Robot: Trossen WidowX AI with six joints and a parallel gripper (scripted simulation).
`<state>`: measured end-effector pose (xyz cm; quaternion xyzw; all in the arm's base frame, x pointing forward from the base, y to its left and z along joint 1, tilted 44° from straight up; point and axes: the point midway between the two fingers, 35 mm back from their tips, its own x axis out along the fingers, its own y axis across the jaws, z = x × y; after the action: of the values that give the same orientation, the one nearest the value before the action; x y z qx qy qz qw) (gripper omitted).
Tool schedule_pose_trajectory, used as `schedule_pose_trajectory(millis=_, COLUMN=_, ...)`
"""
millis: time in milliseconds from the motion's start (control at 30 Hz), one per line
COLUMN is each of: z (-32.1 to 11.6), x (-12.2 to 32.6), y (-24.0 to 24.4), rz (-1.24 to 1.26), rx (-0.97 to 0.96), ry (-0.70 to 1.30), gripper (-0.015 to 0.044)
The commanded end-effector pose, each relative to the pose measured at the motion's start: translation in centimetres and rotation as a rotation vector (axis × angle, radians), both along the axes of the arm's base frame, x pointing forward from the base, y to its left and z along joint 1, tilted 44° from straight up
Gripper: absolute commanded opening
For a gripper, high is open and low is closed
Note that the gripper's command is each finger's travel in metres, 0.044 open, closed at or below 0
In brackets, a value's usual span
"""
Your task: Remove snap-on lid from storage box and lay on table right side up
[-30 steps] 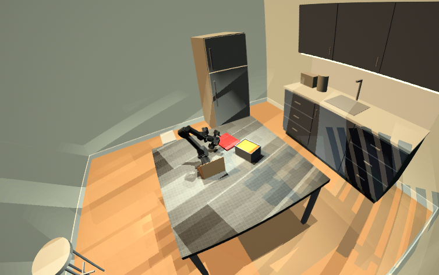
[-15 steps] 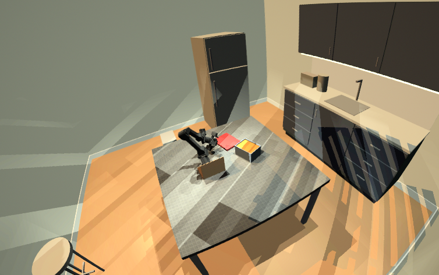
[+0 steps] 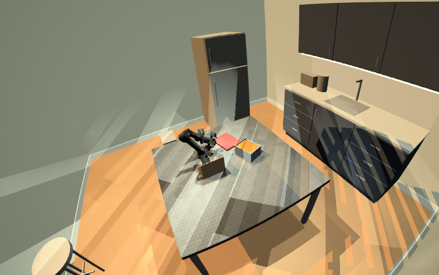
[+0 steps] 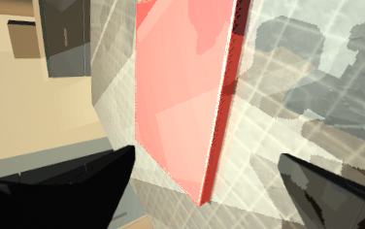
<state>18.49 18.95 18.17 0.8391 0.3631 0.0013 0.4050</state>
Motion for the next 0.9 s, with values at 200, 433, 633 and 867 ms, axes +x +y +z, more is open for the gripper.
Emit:
schedule_pose_trajectory(millis=200, z=1.4, x=-0.7, y=-1.5, rz=0.004, rx=0.001, ry=-0.002, gripper=0.0440)
schedule_pose_trajectory(millis=433, z=2.2, x=-1.1, y=-2.5, rz=0.004, rx=0.000, ry=-0.002, gripper=0.0440)
schedule_pose_trajectory(millis=633, z=2.9, x=-1.6, y=-3.4, rz=0.004, rx=0.000, ry=-0.002, gripper=0.0440)
schedule_pose_trajectory(millis=867, z=3.8, x=-2.0, y=-4.4, rz=0.004, rx=-0.001, ry=-0.002, gripper=0.0440)
